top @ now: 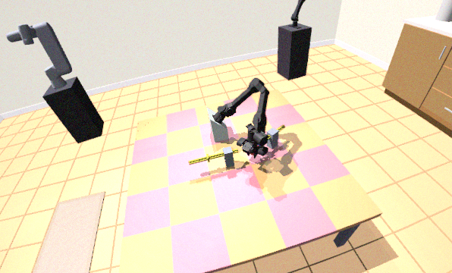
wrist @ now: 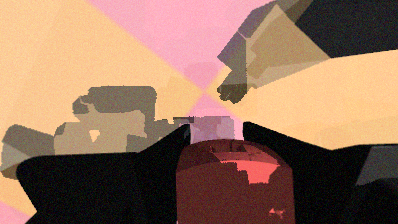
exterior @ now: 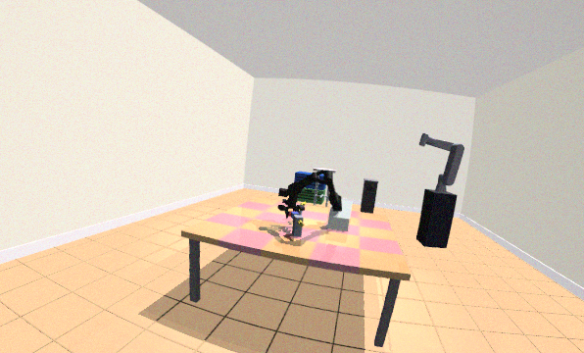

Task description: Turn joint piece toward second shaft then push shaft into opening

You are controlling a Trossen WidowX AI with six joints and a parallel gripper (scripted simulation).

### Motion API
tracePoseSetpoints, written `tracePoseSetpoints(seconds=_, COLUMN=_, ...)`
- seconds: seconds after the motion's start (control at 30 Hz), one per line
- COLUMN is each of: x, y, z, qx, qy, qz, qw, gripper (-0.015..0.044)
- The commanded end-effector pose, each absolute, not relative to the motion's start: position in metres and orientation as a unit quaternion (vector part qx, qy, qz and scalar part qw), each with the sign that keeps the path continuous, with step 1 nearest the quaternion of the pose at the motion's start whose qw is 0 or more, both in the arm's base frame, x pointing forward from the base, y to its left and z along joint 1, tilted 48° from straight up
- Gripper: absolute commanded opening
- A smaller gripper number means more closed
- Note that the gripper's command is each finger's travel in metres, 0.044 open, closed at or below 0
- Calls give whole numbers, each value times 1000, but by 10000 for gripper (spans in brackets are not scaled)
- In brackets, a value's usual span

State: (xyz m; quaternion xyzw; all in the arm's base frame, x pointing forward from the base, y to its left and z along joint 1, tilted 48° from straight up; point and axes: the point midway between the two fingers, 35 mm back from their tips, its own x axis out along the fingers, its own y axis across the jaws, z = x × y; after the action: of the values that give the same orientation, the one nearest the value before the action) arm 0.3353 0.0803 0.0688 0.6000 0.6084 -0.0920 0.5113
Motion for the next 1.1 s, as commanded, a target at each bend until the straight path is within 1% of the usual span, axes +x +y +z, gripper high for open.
tracePoseSetpoints(seconds=0.0, x=336, y=80, z=68, qx=600, qy=607, qz=-94, qw=512, gripper=182)
tracePoseSetpoints(seconds=0.6, x=336, y=80, z=68, qx=600, qy=607, qz=-94, qw=512, gripper=182)
tracePoseSetpoints(seconds=0.63, x=335, y=80, z=69, qx=600, qy=608, qz=-92, qw=511, gripper=156)
tracePoseSetpoints(seconds=0.67, x=335, y=80, z=69, qx=600, qy=608, qz=-92, qw=511, gripper=147)
tracePoseSetpoints(seconds=0.83, x=335, y=80, z=69, qx=600, qy=608, qz=-92, qw=511, gripper=147)
tracePoseSetpoints(seconds=1.0, x=335, y=80, z=69, qx=600, qy=608, qz=-92, qw=511, gripper=16)
tracePoseSetpoints(seconds=1.03, x=335, y=80, z=69, qx=600, qy=608, qz=-92, qw=511, gripper=0)
tracePoseSetpoints(seconds=1.07, x=335, y=80, z=69, qx=600, qy=608, qz=-92, qw=511, gripper=0)
